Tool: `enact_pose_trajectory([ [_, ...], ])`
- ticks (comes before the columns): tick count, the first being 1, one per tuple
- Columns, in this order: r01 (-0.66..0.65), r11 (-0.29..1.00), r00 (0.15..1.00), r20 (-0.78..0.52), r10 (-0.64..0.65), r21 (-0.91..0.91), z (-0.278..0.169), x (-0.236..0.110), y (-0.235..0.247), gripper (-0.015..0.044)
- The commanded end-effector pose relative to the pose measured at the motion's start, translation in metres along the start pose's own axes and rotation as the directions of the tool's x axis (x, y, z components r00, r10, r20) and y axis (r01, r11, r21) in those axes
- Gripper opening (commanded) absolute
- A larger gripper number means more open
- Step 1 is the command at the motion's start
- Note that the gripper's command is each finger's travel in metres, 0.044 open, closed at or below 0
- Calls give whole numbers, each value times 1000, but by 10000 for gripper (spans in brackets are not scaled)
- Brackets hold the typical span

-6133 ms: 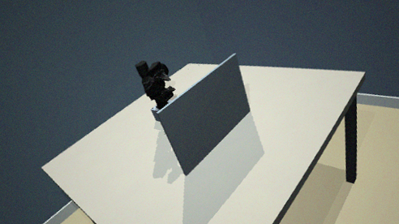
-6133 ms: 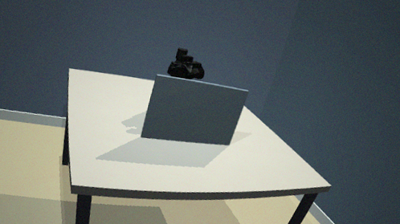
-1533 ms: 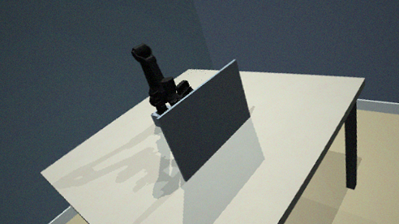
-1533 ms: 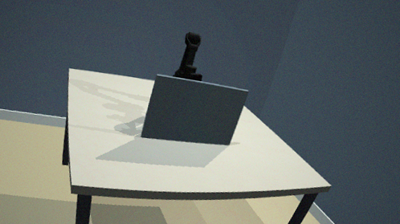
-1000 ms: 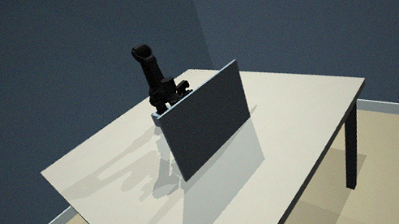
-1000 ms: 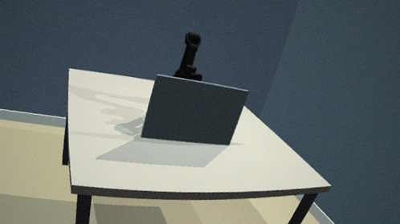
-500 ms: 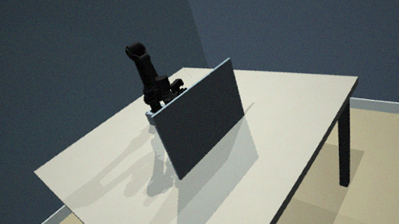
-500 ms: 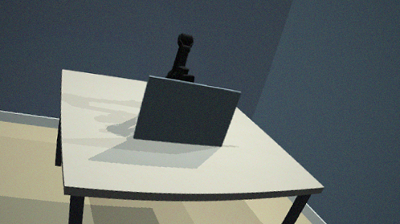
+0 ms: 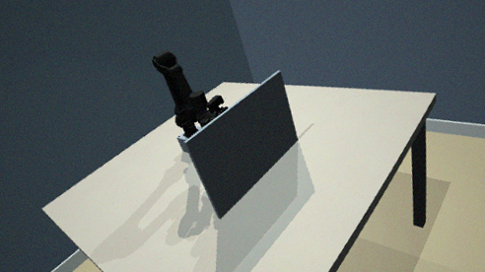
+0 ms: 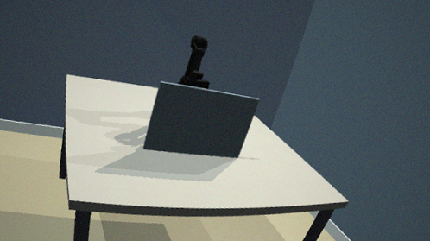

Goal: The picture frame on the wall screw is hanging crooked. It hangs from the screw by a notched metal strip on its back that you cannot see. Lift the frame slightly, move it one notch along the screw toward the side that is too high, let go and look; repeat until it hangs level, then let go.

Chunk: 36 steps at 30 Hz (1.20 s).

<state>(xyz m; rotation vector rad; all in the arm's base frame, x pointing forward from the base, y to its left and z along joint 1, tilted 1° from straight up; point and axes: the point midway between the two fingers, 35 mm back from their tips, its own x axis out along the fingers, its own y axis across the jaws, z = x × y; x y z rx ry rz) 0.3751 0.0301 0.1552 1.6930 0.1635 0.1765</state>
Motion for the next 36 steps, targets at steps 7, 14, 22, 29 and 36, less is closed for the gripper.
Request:
enact_pose_trajectory([
  [7,-14,1000,1000,0,14,-2,0,0,8,0],
  [14,-14,1000,1000,0,14,-2,0,0,10,0],
  [22,-14,1000,1000,0,14,-2,0,0,13,0],
  [29,-14,1000,1000,0,14,-2,0,0,15,0],
  [36,-14,1000,1000,0,14,-2,0,0,15,0],
])
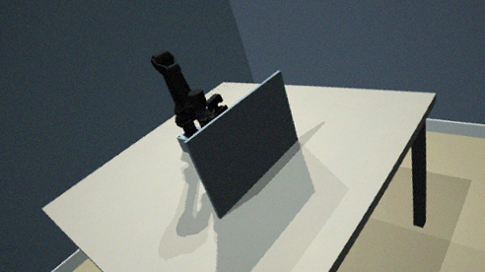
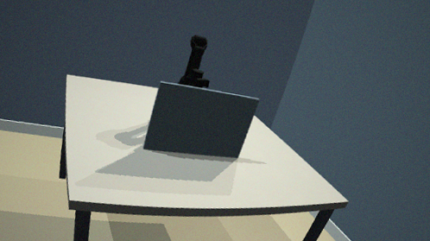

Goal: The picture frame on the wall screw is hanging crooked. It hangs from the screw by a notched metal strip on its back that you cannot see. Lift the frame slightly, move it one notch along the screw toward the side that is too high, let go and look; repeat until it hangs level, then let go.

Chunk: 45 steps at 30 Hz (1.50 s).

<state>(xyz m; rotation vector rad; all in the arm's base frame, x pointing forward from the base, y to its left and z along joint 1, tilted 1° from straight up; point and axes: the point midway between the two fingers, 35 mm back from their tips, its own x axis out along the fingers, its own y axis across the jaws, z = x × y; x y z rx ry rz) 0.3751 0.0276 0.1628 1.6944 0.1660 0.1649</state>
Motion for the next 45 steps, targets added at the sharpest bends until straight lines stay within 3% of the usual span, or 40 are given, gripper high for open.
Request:
enact_pose_trajectory([
  [1,-22,1000,1000,-6,22,-4,-1,1,8,0],
  [45,-22,1000,1000,-6,22,-3,-5,1,6,0],
])
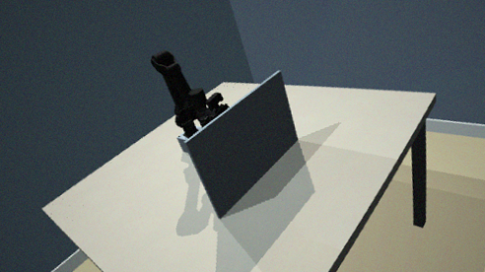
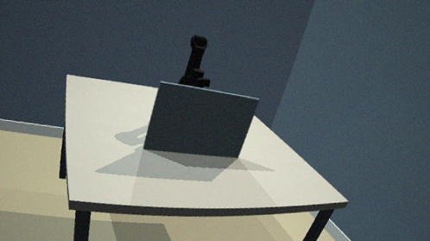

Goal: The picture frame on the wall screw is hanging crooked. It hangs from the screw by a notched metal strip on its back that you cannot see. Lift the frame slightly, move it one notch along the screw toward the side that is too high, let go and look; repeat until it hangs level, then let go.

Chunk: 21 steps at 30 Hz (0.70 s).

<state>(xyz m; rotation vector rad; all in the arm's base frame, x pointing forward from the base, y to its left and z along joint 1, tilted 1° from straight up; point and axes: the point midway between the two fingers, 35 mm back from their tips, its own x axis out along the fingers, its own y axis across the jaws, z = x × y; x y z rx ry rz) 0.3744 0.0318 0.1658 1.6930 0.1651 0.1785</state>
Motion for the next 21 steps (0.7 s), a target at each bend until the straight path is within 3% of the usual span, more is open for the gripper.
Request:
enact_pose_trajectory([
  [1,-14,1000,1000,3,14,-2,-1,0,4,0],
  [21,-14,1000,1000,3,14,-1,-3,0,2,0],
])
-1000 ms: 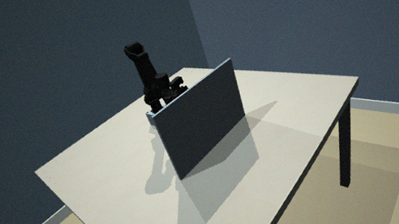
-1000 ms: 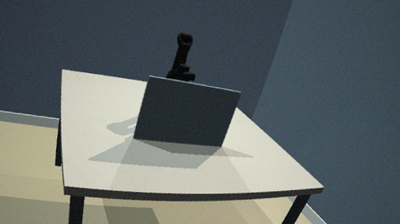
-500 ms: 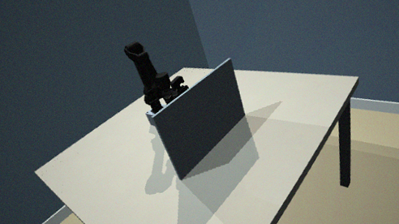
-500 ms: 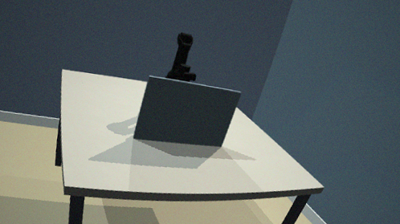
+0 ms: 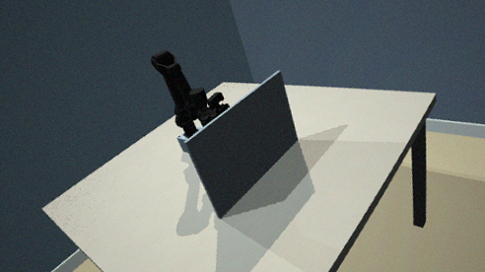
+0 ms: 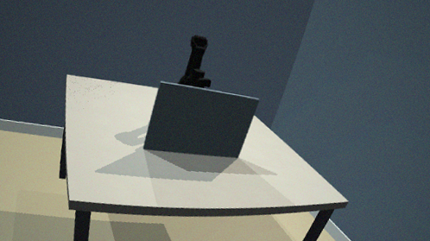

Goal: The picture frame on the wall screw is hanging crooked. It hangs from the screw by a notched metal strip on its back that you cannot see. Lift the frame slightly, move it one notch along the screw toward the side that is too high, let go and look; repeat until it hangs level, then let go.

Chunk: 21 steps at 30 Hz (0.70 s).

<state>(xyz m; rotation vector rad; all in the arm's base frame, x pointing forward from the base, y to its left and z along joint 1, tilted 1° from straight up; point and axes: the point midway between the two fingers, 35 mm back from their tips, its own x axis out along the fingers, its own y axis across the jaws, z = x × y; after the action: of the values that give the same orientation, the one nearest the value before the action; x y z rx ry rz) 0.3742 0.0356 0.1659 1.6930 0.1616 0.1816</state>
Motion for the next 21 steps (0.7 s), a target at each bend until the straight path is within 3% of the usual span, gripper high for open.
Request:
enact_pose_trajectory([
  [1,-10,1000,1000,3,10,-1,1,0,3,0],
  [21,-10,1000,1000,3,10,-1,0,0,-1,0],
])
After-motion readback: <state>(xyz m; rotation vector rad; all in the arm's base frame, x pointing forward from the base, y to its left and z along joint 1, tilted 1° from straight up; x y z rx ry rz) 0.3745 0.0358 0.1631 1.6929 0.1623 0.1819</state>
